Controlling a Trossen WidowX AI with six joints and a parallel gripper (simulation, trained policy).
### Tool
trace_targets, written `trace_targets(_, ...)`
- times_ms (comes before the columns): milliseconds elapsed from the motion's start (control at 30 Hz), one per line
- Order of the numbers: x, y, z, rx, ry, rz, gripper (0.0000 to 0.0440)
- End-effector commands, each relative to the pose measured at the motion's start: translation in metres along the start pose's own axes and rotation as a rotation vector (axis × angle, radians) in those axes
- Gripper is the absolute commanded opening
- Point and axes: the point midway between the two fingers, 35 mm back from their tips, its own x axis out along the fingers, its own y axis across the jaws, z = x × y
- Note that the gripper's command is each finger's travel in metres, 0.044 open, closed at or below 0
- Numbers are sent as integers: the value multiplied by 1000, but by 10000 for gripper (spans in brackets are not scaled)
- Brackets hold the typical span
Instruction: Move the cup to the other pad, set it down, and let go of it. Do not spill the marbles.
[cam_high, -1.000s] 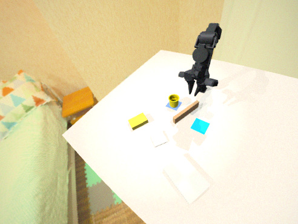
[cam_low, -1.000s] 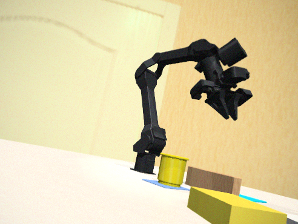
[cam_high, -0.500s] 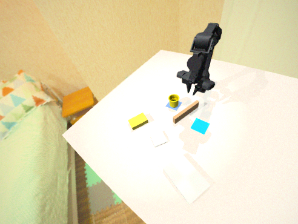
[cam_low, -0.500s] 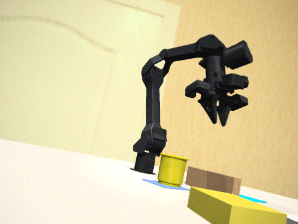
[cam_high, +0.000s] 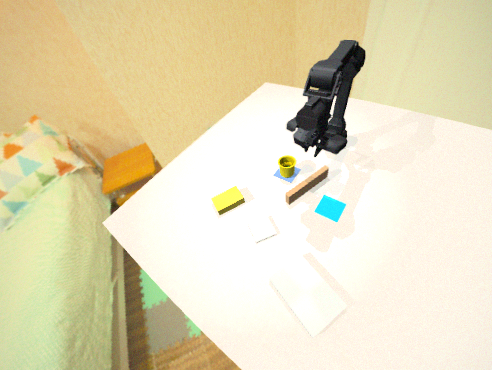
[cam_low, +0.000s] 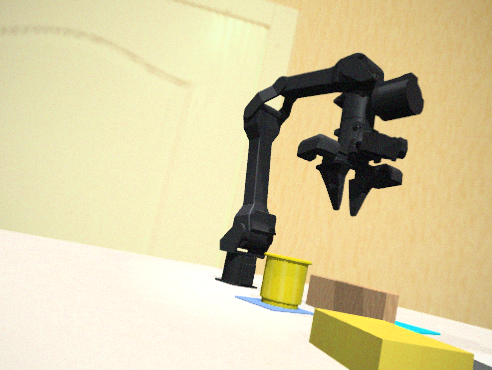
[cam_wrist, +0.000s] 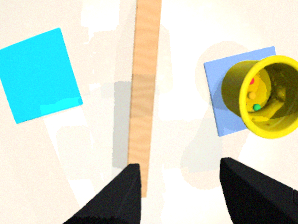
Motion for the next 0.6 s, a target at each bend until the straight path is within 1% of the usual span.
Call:
trace_targets(0, 5, -6, 0, -3, 50, -19, 166)
trace_targets(567, 31, -25, 1, 23, 149, -50, 178)
